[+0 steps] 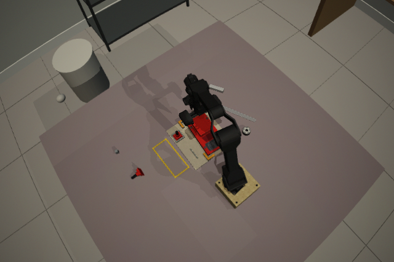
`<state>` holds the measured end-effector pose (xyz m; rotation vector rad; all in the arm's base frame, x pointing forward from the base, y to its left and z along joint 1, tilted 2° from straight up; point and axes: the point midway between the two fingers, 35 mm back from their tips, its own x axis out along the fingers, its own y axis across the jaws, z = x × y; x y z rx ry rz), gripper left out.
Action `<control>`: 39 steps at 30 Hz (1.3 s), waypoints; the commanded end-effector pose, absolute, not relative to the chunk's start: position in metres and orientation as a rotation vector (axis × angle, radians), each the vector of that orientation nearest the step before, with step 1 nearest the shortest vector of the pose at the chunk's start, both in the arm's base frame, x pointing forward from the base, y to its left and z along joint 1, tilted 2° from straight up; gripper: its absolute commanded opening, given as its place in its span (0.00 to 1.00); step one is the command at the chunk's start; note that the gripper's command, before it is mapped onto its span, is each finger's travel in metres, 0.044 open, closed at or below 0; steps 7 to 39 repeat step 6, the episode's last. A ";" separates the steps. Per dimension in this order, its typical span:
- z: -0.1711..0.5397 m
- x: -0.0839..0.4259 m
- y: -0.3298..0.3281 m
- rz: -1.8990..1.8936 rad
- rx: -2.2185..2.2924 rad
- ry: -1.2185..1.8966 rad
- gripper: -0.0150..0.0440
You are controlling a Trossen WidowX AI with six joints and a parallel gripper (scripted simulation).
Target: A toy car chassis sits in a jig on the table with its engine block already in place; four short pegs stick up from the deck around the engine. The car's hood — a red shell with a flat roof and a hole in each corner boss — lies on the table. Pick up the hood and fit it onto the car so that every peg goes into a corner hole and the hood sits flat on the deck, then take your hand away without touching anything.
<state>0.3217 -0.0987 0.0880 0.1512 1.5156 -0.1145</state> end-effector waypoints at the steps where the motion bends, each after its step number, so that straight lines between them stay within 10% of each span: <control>1: 0.089 0.322 -0.098 -0.108 0.149 1.515 1.00; 39: 0.089 0.322 -0.098 -0.108 0.149 1.515 1.00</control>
